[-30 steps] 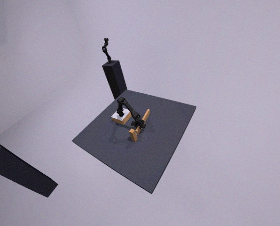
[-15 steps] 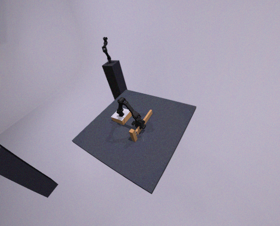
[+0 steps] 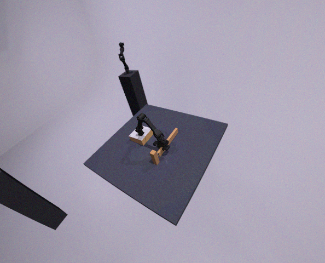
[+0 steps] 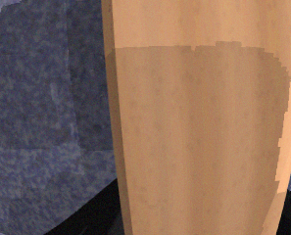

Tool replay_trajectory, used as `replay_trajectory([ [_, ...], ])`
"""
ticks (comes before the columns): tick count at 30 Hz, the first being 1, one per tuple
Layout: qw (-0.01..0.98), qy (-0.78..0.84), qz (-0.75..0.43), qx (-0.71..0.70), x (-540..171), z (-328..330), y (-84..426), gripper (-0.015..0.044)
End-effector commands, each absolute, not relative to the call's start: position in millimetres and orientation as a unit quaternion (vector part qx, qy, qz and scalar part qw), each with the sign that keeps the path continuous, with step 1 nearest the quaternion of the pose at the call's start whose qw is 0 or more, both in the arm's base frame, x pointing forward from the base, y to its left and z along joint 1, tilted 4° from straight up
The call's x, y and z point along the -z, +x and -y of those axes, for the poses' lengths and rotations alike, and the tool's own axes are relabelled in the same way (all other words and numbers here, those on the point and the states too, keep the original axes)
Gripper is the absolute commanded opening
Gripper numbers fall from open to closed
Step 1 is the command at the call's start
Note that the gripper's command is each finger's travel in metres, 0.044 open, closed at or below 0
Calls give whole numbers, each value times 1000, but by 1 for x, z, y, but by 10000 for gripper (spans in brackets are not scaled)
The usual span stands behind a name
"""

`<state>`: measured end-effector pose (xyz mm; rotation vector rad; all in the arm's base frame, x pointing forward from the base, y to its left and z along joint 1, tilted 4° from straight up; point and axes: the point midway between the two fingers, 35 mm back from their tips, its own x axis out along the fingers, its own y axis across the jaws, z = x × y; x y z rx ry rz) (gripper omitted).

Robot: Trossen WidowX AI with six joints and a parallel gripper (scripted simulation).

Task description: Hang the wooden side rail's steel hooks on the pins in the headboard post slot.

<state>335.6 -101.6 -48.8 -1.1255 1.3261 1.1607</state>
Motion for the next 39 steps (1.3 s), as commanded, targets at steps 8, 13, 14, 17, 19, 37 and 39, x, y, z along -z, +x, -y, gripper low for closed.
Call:
replay_trajectory([
  [8, 509, -467, -547, -473, 49, 103, 347, 0],
  [13, 509, -467, -547, -473, 49, 103, 349, 0],
  [14, 509, -467, -547, -473, 49, 103, 349, 0],
  [17, 509, -467, -547, -473, 49, 104, 351, 0],
  [19, 509, -467, -547, -473, 49, 104, 351, 0],
  [37, 509, -468, -547, -472, 49, 104, 359, 0],
  [39, 509, -468, -547, -472, 49, 105, 360, 0],
])
